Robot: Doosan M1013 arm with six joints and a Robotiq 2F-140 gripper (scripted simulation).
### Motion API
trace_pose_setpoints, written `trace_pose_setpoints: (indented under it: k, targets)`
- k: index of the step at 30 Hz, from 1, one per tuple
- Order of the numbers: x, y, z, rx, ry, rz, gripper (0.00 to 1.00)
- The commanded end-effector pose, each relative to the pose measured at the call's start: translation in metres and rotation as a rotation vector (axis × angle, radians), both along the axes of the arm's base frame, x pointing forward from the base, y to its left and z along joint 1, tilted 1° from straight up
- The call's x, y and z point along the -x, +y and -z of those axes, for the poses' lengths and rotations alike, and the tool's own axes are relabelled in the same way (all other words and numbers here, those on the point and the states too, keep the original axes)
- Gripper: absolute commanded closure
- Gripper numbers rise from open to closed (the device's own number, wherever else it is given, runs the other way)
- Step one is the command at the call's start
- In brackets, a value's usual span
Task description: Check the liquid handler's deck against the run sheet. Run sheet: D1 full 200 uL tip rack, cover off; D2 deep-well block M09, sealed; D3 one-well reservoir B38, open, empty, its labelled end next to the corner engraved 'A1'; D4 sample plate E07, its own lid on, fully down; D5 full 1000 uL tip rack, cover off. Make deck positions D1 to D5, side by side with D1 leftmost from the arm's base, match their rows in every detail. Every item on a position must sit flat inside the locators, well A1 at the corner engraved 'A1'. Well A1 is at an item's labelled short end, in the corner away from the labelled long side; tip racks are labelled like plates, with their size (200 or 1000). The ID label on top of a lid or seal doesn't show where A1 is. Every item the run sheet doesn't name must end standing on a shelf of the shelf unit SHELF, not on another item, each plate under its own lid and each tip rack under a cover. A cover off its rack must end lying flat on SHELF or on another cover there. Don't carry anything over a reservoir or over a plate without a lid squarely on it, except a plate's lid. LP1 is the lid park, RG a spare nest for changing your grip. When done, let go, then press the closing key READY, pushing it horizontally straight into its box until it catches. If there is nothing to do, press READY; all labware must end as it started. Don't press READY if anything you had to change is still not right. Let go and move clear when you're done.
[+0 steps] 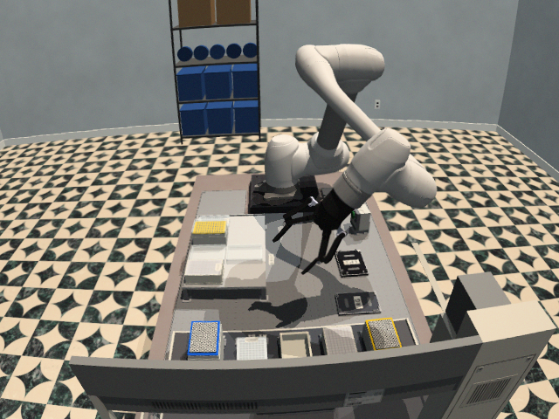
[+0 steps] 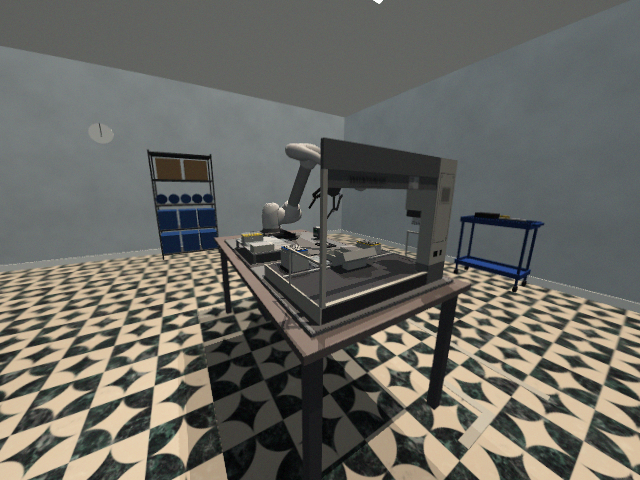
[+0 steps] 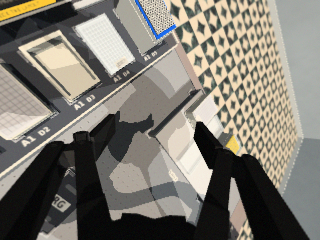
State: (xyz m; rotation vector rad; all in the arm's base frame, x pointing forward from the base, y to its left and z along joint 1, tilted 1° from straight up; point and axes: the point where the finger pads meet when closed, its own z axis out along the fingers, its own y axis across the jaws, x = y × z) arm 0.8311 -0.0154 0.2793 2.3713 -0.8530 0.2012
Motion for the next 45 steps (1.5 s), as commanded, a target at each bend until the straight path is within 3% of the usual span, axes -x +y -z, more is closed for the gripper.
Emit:
trace_pose_setpoints:
  k: [1,14,16,31,33,45]
  targets:
    - [-0.0001,-0.0001,-0.0007,-0.034,0.008,-0.034,0.21]
    - [-0.0001,-0.0001,-0.0007,-0.21,0.05,-0.221,0.21]
    - [-0.0001,-0.0001,-0.0007,-0.21,0.05,-0.221,0.21]
    - [-0.0001,-0.0001,-0.0008,-0.414,0.098,-0.436,0.21]
    - [-0.0001,-0.0001,-0.0008,-0.414,0.098,-0.436,0.21]
    - [-0.0001,-0.0001,-0.0008,-0.576,0.137,-0.608,0.21]
